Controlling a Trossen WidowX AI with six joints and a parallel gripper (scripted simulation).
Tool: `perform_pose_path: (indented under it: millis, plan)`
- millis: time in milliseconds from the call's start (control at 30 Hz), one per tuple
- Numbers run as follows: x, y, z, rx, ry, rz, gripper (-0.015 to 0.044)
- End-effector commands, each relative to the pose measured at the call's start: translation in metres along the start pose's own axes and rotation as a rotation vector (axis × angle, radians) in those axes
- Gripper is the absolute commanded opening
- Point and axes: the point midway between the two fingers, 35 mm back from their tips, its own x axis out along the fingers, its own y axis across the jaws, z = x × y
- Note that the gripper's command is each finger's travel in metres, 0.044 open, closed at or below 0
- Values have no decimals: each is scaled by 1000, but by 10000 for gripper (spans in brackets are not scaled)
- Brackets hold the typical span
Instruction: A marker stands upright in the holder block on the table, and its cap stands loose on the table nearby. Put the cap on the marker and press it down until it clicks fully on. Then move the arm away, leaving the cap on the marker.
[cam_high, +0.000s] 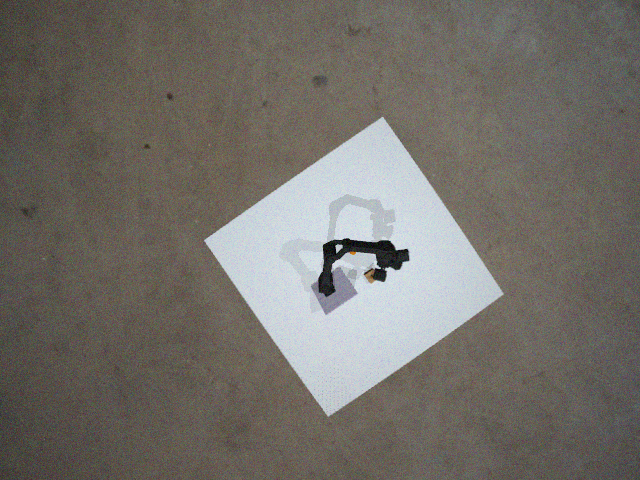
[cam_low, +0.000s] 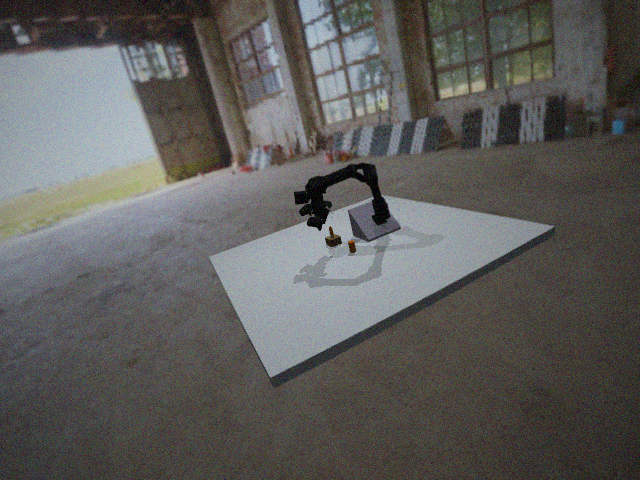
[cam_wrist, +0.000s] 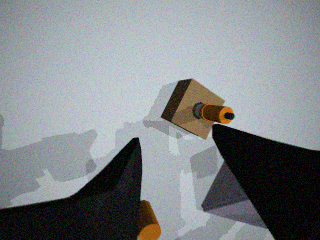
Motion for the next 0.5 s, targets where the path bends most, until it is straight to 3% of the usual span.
perform_pose_path:
  millis: [0,467]
  plan:
    - [-17,13,-68,-855,38,169,258]
    - [-27,20,-124,-1619,-46,323,258]
